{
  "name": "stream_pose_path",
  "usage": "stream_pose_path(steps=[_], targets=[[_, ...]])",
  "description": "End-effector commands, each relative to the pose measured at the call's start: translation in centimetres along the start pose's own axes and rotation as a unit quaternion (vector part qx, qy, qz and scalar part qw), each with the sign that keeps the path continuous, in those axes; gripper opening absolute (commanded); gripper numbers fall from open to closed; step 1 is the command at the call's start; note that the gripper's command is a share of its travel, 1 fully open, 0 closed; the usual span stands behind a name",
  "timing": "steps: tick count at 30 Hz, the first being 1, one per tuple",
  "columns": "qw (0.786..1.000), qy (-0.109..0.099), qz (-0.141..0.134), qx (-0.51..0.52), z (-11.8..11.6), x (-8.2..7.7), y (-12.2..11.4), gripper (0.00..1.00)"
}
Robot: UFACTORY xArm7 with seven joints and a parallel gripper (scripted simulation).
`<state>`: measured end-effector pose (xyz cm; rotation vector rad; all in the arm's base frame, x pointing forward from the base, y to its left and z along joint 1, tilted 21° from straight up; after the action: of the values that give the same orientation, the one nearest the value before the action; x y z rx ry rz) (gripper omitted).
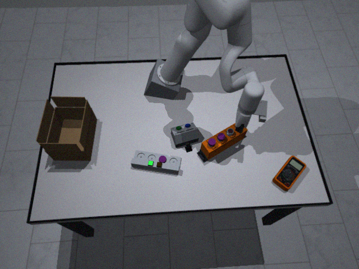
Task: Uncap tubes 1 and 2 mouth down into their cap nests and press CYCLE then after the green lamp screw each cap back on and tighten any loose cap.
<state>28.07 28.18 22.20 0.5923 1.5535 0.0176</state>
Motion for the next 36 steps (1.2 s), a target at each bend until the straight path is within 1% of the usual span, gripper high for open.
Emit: stream_pose_path(steps=[1,13,15,17,21,23,25,27,30,36], targets=[[1.0,-0.007,-0.004,0.012,-0.03,-0.13,0.22,0.46],[1.0,-0.007,-0.004,0.012,-0.03,-0.14,0.22,0.46],[0.997,-0.007,-0.005,-0.071,-0.03,-0.2,0.22,0.46],[0.99,-0.007,-0.005,-0.141,-0.04,-0.2,0.22,0.46],[0.975,-0.007,-0.006,-0.222,-0.04,-0.19,0.23,0.46],[0.975,-0.007,-0.006,-0.222,-0.04,-0.19,0.23,0.46],[0.953,-0.006,-0.007,-0.304,-0.05,-0.19,0.23,0.46],[0.941,-0.006,-0.007,-0.339,-0.05,-0.19,0.23,0.46],[0.916,-0.006,-0.008,-0.4,-0.05,-0.19,0.23,0.46],[0.855,-0.005,-0.009,-0.519,-0.06,-0.19,0.23,0.46]])
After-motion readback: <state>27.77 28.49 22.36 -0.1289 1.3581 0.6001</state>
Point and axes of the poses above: the point where the finger pads meet when closed, its own x axis out along the fingers, its own z axis across the jaws, y = z × x, the point moved 7 cm from there along -x, back along the fingers, and after that the axes turned 12 degrees about x, right-handed, at the moved point
